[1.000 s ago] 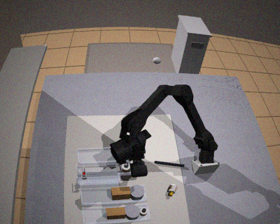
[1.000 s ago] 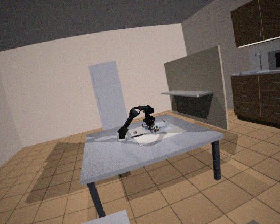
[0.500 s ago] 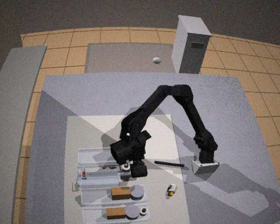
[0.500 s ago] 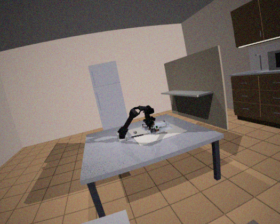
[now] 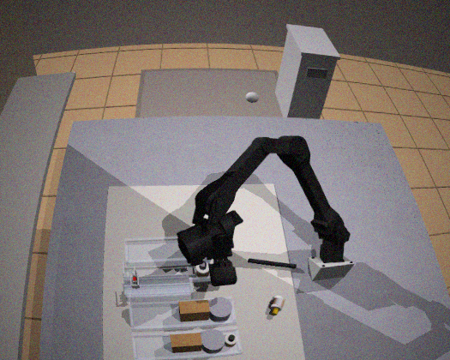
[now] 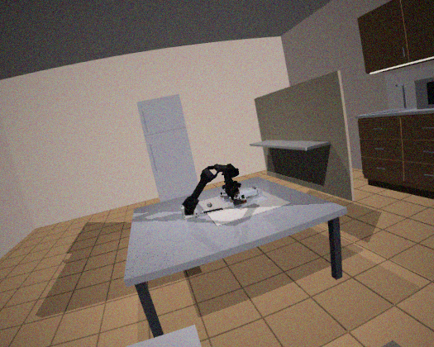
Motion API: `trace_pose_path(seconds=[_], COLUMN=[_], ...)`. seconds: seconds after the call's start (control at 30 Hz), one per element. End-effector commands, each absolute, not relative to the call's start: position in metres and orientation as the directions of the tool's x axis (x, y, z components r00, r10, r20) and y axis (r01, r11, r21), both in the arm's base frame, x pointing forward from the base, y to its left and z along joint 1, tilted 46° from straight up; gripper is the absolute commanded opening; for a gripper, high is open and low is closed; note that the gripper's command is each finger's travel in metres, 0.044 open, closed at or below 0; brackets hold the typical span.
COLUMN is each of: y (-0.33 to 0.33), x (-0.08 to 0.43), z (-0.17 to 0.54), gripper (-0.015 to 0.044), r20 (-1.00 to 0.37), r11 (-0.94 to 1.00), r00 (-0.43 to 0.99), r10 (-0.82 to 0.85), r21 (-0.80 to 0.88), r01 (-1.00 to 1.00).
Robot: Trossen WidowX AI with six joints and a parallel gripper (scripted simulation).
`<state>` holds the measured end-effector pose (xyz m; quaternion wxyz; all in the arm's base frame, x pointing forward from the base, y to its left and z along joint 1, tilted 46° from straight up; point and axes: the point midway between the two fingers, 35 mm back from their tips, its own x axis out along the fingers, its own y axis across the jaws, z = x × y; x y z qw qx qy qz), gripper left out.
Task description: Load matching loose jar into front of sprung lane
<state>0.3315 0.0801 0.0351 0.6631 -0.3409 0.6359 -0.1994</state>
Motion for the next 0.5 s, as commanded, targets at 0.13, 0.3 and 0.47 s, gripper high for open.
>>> trace_pose_path(seconds=[0.13, 0.3, 0.47], y=[0.0779, 0.0769, 0.0759], x=[0.3352, 0.3352, 0.3352], z=[0.0347, 0.0338, 0.0329], gripper=[0.0000, 0.0000, 0.0000], r20=[-0.702, -0.702, -0.702], r11=[0.684, 0.684, 0.684], r00=[0.127, 0.127, 0.127], r10=[-0.701, -0.701, -0.701], r21=[-0.712, -0.712, -0.712], r01=[-0.161, -0.161, -0.161])
